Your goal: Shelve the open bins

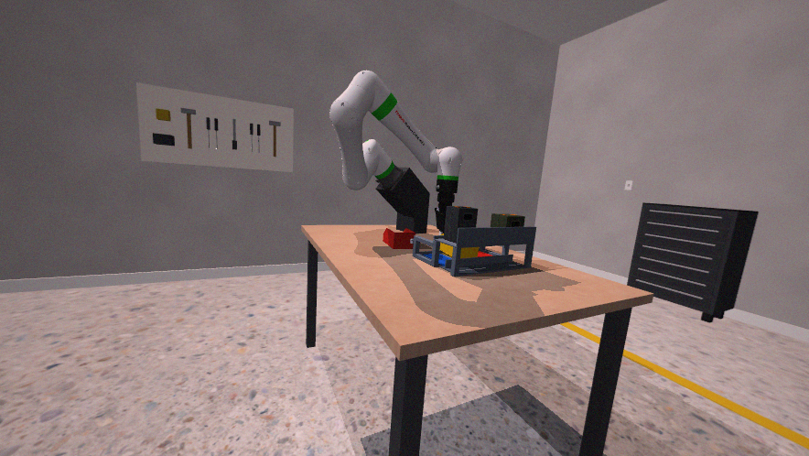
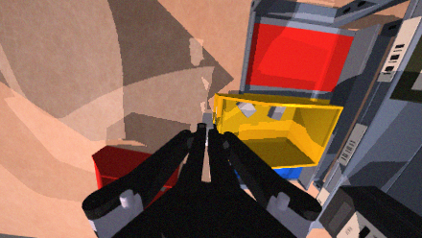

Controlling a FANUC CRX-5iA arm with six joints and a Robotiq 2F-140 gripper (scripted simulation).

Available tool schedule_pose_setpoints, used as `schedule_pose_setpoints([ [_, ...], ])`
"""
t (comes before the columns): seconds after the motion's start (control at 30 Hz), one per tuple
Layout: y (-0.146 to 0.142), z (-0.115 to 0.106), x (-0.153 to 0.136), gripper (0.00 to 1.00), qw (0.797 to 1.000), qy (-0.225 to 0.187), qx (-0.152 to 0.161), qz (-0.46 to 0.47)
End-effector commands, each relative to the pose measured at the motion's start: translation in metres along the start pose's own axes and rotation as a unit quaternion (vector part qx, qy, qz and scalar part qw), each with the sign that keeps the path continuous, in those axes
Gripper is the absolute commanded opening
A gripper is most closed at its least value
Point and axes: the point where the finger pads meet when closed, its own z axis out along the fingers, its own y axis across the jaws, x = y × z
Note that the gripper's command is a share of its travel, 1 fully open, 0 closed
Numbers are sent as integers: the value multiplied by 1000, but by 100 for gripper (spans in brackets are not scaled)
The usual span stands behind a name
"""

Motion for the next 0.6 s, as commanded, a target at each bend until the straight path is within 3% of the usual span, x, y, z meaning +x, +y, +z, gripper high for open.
schedule_pose_setpoints([
  [0.0,0,0,0,0,1000,0,0,0],
  [0.57,3,0,0,0,1000,0,0,0],
])
